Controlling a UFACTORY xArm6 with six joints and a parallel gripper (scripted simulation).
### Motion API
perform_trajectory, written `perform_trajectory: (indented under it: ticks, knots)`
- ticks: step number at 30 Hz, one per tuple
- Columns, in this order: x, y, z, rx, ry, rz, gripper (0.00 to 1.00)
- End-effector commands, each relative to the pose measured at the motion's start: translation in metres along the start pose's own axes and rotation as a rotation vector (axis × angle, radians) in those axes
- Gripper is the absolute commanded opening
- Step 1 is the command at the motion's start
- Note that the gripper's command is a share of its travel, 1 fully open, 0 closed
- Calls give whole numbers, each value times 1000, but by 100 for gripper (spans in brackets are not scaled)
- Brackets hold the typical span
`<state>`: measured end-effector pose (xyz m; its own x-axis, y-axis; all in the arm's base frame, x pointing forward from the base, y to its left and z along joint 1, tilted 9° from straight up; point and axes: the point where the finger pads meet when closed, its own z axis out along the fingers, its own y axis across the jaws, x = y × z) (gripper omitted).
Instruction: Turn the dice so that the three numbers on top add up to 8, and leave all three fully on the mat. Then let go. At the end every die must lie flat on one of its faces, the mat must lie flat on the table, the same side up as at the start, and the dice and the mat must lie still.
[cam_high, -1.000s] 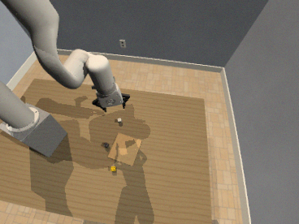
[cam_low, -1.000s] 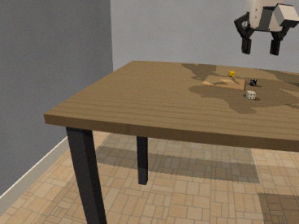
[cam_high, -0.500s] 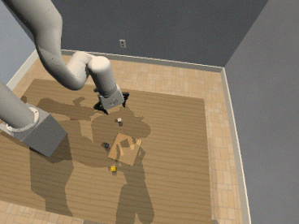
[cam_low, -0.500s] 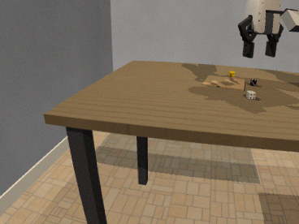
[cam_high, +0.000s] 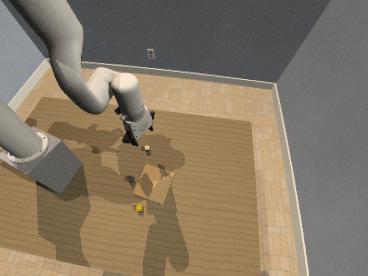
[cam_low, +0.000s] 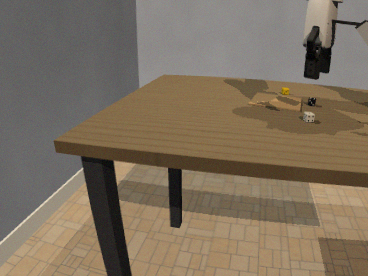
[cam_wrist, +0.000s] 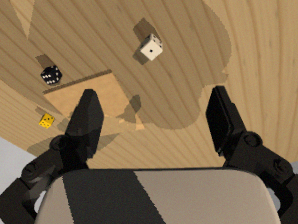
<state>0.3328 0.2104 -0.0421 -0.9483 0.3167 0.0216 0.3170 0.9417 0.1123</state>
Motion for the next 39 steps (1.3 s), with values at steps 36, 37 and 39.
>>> perform_trajectory:
  ticks: [36, 37, 39]
  knots:
    - [-6, -5, 22, -36, -4, -761, 36]
    - [-6, -5, 22, -36, -4, -761, 36]
    - [-6, -5, 22, -36, -4, -761, 36]
